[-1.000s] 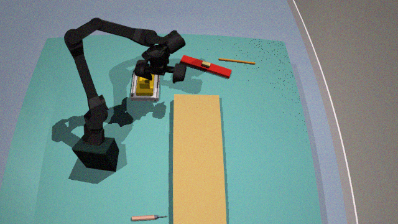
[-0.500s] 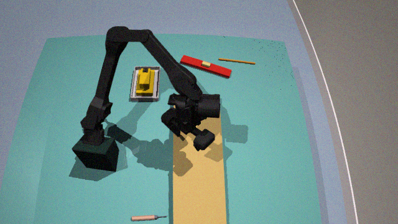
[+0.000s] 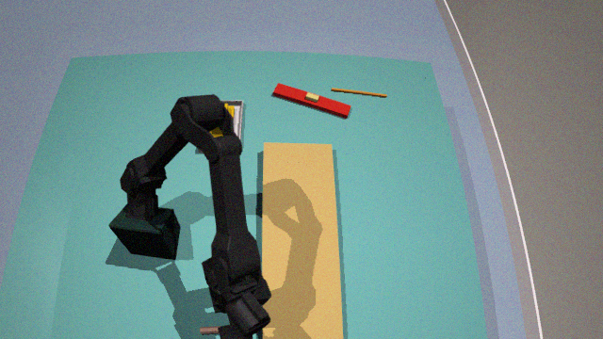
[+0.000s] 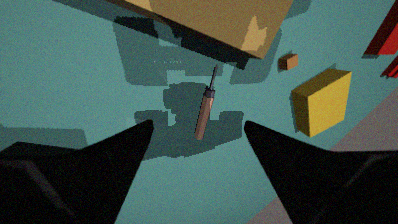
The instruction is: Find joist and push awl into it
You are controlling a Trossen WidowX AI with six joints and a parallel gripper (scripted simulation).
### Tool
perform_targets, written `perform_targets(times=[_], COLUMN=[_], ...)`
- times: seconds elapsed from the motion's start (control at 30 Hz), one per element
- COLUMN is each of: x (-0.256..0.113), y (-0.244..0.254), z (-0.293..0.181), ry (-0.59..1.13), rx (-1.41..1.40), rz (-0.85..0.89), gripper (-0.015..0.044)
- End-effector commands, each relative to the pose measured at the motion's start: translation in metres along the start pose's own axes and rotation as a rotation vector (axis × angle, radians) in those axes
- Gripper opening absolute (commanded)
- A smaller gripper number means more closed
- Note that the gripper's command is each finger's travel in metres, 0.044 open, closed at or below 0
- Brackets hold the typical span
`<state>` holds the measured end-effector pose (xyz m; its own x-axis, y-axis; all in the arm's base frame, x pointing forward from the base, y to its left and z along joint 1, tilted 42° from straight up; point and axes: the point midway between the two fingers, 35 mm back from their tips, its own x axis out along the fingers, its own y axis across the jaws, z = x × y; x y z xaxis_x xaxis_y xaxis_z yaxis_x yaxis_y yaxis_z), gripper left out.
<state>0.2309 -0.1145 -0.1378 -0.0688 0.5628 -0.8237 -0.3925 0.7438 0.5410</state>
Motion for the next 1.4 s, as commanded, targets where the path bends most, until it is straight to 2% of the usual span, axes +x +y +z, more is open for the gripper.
perform_targets(times=[0.0, 0.1, 0.63, 1.37], x=[0.019, 0.028, 0.030, 0.065], y=[-0.010, -0.011, -0.018, -0.015], z=[-0.044, -0.064, -0.063, -0.059], ry=[0.007, 0.006, 0.006, 0.005], rx=[0.093, 0.138, 0.138, 0.138], rz=[0.070, 0.109, 0.109, 0.109], gripper=[0.0440, 0.0440, 0.0440, 0.0440])
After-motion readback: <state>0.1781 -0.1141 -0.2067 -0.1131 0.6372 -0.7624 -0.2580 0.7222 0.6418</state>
